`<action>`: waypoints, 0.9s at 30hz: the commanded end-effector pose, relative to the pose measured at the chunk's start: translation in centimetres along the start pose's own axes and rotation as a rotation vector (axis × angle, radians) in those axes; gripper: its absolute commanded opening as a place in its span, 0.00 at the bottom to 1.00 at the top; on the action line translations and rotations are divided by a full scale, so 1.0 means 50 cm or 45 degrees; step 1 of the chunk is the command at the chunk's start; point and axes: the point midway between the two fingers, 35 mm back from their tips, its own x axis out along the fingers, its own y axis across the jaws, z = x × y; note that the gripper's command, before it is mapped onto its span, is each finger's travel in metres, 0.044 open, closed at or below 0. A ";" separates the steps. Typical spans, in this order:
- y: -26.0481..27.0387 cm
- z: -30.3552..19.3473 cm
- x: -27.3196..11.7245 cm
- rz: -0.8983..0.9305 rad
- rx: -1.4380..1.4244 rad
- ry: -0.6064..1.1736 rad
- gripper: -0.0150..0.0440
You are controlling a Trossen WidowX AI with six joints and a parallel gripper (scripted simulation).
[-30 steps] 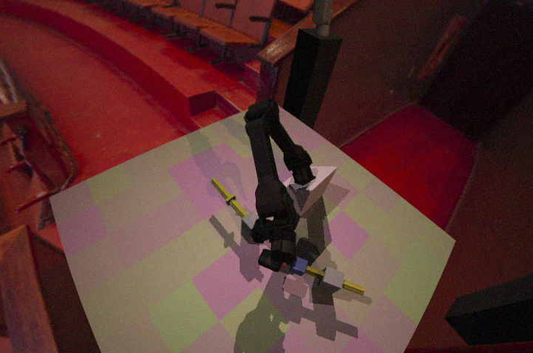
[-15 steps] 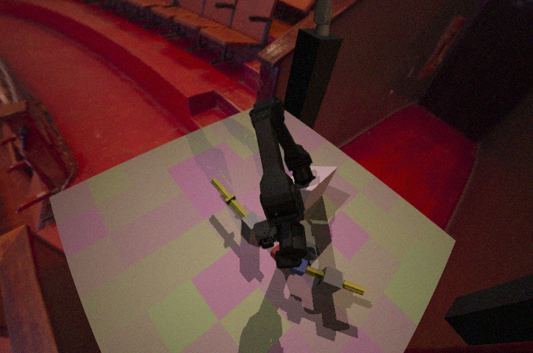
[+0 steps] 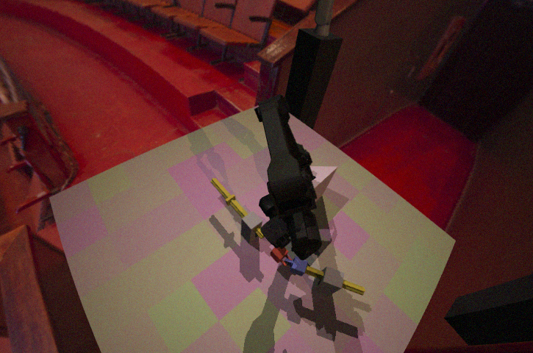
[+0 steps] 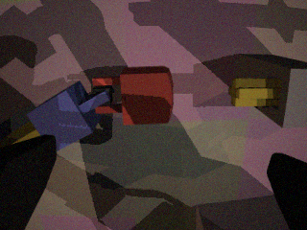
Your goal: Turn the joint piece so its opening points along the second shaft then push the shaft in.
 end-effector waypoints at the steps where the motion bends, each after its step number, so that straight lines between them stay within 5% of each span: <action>1: 0.000 -0.004 -0.024 -0.008 -0.154 -0.004 1.00; 12: -0.004 -0.002 -0.018 -0.002 -0.101 0.001 1.00; 27: -0.067 0.015 0.019 0.174 0.503 0.139 1.00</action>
